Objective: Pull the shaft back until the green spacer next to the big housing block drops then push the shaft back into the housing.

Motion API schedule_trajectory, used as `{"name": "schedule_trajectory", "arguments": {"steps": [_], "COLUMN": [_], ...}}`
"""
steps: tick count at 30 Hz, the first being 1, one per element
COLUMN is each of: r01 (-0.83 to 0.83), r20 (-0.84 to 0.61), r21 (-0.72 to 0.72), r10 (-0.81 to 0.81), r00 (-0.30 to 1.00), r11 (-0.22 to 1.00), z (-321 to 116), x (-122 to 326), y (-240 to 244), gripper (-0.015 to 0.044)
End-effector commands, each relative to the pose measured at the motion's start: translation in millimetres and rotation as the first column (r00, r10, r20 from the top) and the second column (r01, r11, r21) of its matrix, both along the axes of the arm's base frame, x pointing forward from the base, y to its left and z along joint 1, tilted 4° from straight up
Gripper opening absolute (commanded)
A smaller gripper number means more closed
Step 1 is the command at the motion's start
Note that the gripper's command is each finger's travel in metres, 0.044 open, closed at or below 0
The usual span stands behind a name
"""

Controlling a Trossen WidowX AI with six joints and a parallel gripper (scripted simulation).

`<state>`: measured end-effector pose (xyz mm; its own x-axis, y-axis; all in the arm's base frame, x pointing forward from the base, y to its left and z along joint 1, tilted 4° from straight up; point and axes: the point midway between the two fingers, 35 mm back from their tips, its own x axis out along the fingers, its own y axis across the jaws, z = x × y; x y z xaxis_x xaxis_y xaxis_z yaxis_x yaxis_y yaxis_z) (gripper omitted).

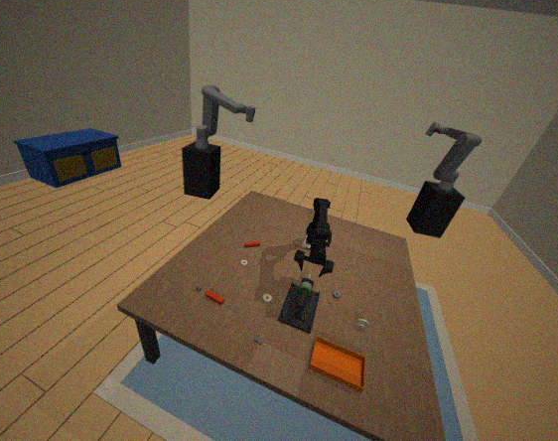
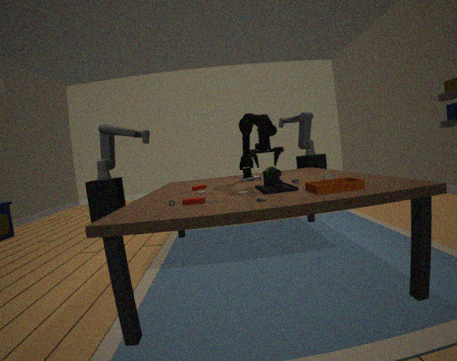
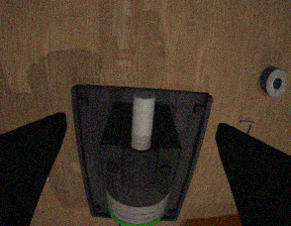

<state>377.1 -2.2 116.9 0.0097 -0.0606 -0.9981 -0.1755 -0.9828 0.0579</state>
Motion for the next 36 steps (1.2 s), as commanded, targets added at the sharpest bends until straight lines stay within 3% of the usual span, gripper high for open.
{"name": "schedule_trajectory", "arguments": {"steps": [1,18,36], "r01": [-0.005,-0.005,-0.005], "r20": [-0.005,-0.005,-0.005], "r21": [0.004,0.004,0.004], "r10": [0.005,0.005,0.005], "r00": [1.0,1.0,1.0], "r11": [1.0,1.0,1.0], "z": [-8,-36,-37], "x": [0,-1,-1], "y": [0,-1,-1], "gripper": [0.044,0.044,0.044]}}
